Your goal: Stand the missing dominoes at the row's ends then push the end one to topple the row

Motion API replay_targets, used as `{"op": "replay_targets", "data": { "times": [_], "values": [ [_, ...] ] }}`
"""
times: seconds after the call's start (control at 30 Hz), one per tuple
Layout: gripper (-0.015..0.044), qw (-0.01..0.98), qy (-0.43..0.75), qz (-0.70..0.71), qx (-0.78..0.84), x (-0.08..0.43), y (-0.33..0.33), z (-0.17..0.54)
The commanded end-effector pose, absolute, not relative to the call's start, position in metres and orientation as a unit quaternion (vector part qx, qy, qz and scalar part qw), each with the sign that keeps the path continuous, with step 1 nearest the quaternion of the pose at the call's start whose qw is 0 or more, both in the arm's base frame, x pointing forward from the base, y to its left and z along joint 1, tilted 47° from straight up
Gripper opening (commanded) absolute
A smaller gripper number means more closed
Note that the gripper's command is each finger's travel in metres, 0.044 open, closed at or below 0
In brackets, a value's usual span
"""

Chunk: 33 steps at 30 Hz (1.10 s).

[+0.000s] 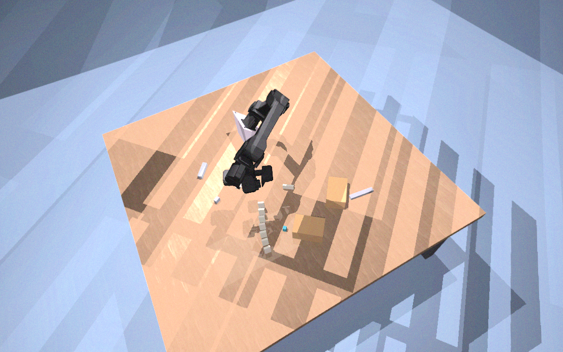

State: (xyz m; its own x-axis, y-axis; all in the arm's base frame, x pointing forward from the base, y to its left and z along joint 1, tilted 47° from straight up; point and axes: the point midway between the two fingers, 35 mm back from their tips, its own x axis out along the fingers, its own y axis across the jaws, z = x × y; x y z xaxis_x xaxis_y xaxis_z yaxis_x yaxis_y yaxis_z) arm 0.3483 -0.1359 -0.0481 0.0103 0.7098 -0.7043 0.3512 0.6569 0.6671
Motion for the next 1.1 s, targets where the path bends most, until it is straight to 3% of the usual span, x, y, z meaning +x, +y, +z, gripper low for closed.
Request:
{"op": "replay_targets", "data": {
  "times": [0.0,0.3,1.07],
  "values": [
    [0.0440,0.595,0.688,0.148,0.389,0.314,-0.137,-0.071],
    [0.0440,0.590,0.690,0.147,0.392,0.230,-0.112,-0.111],
    [0.0440,0.590,0.690,0.148,0.393,0.229,-0.062,-0.165]
  ]
}}
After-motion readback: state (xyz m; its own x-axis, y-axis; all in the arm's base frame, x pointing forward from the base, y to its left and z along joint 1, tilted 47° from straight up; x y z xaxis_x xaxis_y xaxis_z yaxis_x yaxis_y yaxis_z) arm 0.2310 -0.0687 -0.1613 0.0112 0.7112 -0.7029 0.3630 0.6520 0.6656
